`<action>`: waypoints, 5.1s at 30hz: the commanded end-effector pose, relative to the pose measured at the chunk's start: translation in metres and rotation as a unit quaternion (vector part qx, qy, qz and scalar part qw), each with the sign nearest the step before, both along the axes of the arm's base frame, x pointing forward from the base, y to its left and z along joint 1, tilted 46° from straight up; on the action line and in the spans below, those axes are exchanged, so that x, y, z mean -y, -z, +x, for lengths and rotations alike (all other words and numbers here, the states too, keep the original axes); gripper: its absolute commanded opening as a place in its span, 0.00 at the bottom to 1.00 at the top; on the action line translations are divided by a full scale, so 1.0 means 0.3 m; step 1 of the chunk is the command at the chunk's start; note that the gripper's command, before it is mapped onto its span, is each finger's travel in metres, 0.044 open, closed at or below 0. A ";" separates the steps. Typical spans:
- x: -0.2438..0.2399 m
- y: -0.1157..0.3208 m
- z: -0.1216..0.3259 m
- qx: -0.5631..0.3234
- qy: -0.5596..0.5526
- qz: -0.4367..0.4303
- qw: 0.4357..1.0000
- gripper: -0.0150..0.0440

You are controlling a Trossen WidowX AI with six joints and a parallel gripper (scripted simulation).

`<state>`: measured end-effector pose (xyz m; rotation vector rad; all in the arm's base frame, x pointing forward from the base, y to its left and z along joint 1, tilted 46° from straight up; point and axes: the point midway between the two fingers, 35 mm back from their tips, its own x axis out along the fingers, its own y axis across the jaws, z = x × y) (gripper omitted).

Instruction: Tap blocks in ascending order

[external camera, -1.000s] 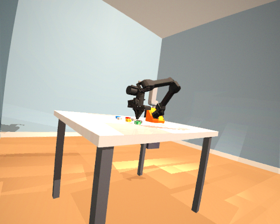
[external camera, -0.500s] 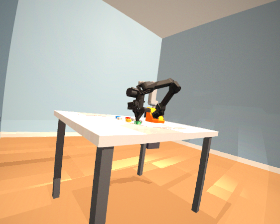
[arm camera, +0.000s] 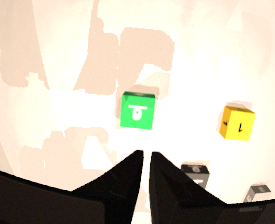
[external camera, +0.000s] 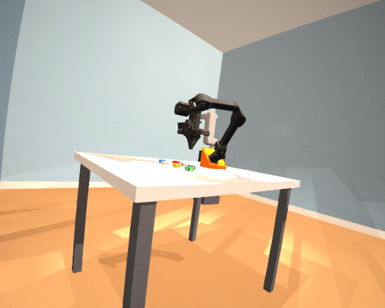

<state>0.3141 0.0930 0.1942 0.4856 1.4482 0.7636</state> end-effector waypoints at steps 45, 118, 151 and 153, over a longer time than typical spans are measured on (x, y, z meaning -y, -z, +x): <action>0.469 0.810 0.087 0.003 -0.001 -0.005 1.000 0.29; 0.041 0.325 -0.274 -0.001 -0.001 0.000 1.000 0.29; 0.038 0.288 -0.269 -0.002 0.001 -0.001 1.000 0.38; 0.024 0.184 -0.266 -0.003 0.007 -0.002 1.000 0.47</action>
